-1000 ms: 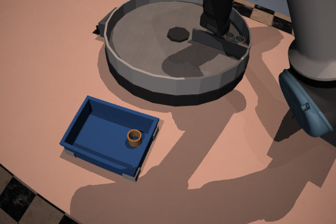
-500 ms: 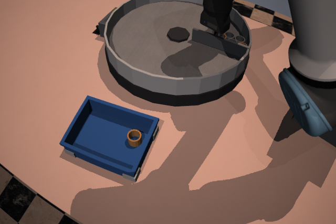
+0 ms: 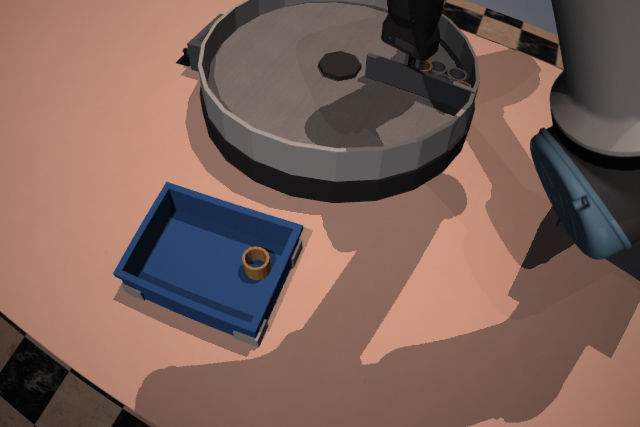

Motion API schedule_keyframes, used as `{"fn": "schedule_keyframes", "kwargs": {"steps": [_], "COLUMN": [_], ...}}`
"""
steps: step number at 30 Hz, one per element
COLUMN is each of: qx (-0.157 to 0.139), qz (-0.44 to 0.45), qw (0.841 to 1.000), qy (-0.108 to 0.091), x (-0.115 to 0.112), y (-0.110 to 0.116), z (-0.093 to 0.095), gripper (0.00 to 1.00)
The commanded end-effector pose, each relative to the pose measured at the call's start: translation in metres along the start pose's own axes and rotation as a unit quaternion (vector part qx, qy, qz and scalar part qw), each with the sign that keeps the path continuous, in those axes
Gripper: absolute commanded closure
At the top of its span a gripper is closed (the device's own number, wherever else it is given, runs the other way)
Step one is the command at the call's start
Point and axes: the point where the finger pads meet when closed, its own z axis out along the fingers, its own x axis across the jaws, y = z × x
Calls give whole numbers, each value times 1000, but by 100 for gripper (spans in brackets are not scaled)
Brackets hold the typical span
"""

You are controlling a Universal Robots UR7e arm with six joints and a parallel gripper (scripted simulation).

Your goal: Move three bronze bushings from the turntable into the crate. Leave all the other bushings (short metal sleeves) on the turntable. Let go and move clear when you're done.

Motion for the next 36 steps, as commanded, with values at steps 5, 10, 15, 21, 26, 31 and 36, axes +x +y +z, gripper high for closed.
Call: {"fn": "schedule_keyframes", "kwargs": {"steps": [5, 10, 15, 21, 26, 31, 36], "qx": [0, 0, 0, 0, 0, 0, 0], "qz": [0, 0, 0, 0, 0, 0, 0], "qw": [1000, 1000, 1000, 1000, 1000, 1000, 1000], "qy": [-1, -1, -1, -1, -1, -1, -1], "x": [0, 0, 0, 0, 0, 0, 0], "y": [0, 0, 0, 0, 0, 0, 0], "z": [-1, -7, -8, -8, -13, -16, -16], "gripper": [100, 100, 100, 100, 100, 100, 100]}}
